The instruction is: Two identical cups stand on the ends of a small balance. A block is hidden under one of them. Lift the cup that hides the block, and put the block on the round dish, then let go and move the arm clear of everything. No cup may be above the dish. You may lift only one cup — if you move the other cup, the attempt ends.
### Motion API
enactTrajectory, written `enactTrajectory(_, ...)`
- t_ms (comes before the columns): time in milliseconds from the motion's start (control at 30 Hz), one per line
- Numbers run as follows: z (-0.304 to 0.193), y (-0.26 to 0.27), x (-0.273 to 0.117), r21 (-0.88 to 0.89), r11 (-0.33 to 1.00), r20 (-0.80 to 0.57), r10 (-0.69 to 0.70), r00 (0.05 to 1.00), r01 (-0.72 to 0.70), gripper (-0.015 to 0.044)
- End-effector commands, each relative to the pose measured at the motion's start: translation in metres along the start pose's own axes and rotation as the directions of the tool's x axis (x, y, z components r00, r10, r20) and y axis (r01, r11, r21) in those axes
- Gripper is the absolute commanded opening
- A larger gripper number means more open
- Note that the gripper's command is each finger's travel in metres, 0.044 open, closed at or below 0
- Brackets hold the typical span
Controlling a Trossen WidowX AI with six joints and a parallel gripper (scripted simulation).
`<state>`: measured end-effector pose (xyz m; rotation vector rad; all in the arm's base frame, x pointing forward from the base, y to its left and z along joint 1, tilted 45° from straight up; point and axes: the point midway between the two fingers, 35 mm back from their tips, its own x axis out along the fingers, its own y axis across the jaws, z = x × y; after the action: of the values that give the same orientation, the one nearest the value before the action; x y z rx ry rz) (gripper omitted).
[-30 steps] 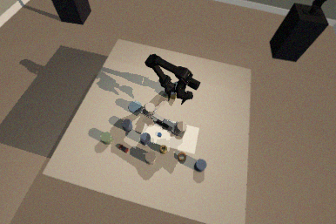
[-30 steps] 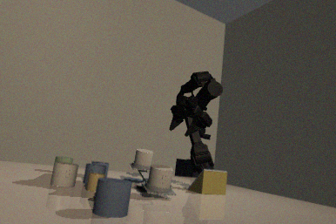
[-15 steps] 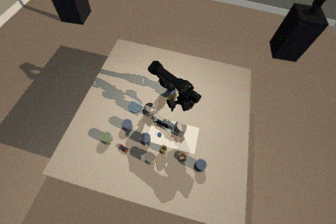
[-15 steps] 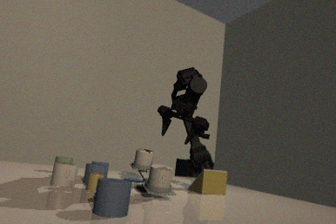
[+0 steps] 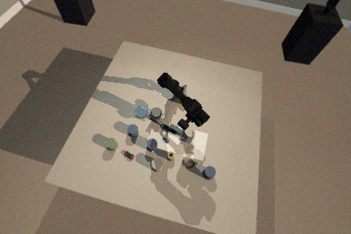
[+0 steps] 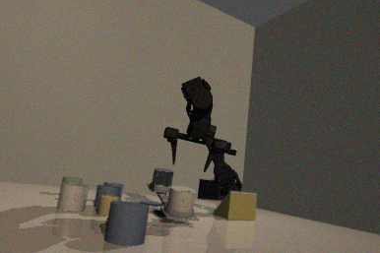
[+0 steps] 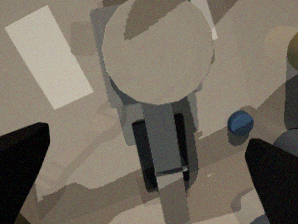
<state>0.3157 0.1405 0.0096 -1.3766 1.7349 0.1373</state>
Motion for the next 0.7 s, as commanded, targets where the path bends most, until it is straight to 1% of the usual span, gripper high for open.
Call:
enactTrajectory(0, 0.013, -0.006, 0.013, -0.120, 0.992, -0.005, 0.049, 0.999, -0.050, 0.0440)
enactTrajectory(167, 0.025, -0.013, 0.027, -0.250, 0.963, -0.009, 0.101, 0.995, -0.100, 0.0440)
enactTrajectory(400, 0.025, -0.013, 0.028, -0.255, 0.962, -0.009, 0.103, 0.995, -0.102, 0.0440)
enactTrajectory(533, 0.025, -0.012, 0.042, -0.254, 0.962, -0.009, 0.103, 0.995, -0.101, 0.0440)
enactTrajectory(667, 0.025, -0.011, 0.044, -0.254, 0.962, -0.009, 0.102, 0.995, -0.101, 0.0440)
